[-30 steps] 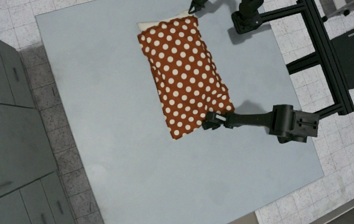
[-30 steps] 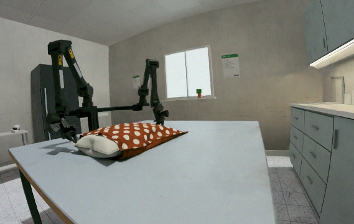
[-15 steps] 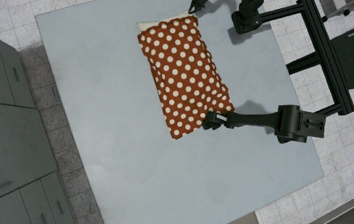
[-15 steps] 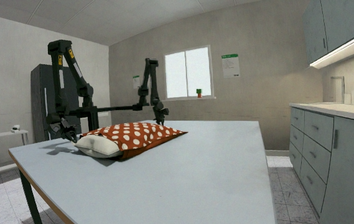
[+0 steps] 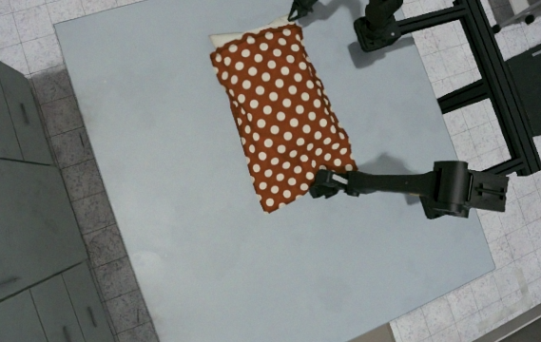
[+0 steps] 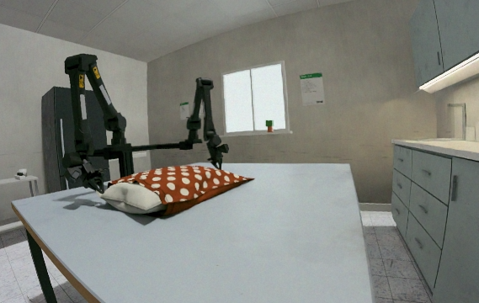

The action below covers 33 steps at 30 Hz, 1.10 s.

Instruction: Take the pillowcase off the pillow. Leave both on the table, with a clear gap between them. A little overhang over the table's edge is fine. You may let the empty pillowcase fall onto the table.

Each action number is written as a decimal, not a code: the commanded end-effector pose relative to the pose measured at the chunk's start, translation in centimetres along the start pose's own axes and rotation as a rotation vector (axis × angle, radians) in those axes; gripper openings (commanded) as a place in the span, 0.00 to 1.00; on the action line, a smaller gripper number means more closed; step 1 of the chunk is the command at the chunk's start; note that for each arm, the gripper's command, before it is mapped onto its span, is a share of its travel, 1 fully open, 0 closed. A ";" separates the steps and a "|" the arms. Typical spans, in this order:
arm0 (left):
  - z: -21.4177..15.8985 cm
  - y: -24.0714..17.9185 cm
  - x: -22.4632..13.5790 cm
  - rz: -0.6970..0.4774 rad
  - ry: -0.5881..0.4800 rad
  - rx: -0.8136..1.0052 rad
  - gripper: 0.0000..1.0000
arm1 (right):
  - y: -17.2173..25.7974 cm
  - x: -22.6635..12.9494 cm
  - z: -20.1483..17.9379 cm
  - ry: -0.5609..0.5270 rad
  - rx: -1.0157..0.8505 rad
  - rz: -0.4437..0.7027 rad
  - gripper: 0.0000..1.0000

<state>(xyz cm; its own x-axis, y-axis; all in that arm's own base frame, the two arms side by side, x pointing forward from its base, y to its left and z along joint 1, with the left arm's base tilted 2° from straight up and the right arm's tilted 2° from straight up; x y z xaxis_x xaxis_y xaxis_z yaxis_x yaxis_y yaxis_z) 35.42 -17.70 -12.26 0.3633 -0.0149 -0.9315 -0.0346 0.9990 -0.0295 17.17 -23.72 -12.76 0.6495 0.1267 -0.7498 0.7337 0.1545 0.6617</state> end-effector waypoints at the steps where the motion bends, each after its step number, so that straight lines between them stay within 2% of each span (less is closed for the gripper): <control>1: 0.5 -0.5 -0.9 -0.008 -0.016 -0.008 0.02 | 0.3 0.0 -0.6 0.012 0.003 -0.002 0.02; 25: 1.5 -1.0 -0.9 -0.020 -0.039 -0.014 0.02 | 0.3 0.0 -0.6 0.012 0.003 -0.002 0.02; 26: 0.6 -0.5 -1.2 -0.008 -0.018 -0.010 0.02 | 0.3 0.0 -0.6 0.012 0.003 -0.002 0.02; 33: 1.5 -0.8 -2.4 -0.013 -0.027 -0.012 0.02 | 0.3 0.0 -0.6 0.012 0.003 -0.002 0.02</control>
<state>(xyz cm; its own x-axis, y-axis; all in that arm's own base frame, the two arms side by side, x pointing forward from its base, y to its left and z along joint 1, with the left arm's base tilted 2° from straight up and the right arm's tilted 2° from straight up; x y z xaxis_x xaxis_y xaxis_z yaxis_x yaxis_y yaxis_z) 35.31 -17.69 -10.94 0.3627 -0.0140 -0.9318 -0.0355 0.9990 -0.0289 17.17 -23.72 -12.76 0.6495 0.1267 -0.7498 0.7337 0.1545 0.6617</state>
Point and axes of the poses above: on each arm, the point where the finger pads meet when closed, its own x axis out along the fingers, its own y axis across the jaws, z = x × y, the point moved 7 cm from there along -x, back along the fingers, and after that the axes turned 1 degree about x, right-handed, at the moved point
